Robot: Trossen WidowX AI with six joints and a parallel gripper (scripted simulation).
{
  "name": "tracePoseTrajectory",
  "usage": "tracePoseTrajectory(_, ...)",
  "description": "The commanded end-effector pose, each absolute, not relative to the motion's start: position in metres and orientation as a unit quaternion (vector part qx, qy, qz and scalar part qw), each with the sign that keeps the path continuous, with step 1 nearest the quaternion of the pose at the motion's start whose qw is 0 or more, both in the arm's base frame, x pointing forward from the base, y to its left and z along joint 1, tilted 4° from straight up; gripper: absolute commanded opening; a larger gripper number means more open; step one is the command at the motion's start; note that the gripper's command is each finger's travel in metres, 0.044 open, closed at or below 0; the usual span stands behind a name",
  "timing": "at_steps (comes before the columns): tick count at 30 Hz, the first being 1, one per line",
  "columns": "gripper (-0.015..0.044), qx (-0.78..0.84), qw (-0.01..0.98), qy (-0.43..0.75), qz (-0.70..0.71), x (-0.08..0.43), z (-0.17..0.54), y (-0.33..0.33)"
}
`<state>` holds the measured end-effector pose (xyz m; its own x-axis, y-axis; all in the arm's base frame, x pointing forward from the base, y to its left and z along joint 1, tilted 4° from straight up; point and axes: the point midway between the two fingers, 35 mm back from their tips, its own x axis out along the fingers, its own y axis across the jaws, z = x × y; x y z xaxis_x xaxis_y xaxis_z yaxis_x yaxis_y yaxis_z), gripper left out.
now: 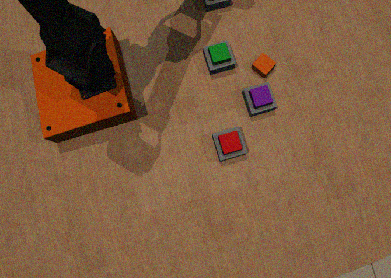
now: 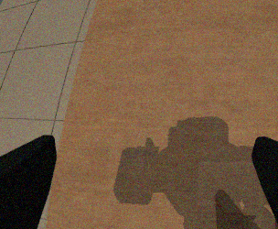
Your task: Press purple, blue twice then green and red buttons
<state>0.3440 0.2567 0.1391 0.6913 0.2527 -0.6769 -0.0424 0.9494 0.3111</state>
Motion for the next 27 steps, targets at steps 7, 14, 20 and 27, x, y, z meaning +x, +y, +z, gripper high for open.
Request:
tracePoseTrajectory(7, 0.0400, 0.012, 0.868, 0.496, -0.018, 0.378, 0.105, 0.103)
tracePoseTrajectory(14, 0.0400, -0.023, 0.808, 0.587, -0.050, 0.358, 0.091, 0.001)
tracePoseTrajectory(20, 0.0400, -0.017, 0.749, 0.661, -0.048, 0.319, 0.087, -0.071)
tracePoseTrajectory(27, 0.0400, 0.017, 0.697, 0.716, -0.024, 0.270, 0.088, -0.122)
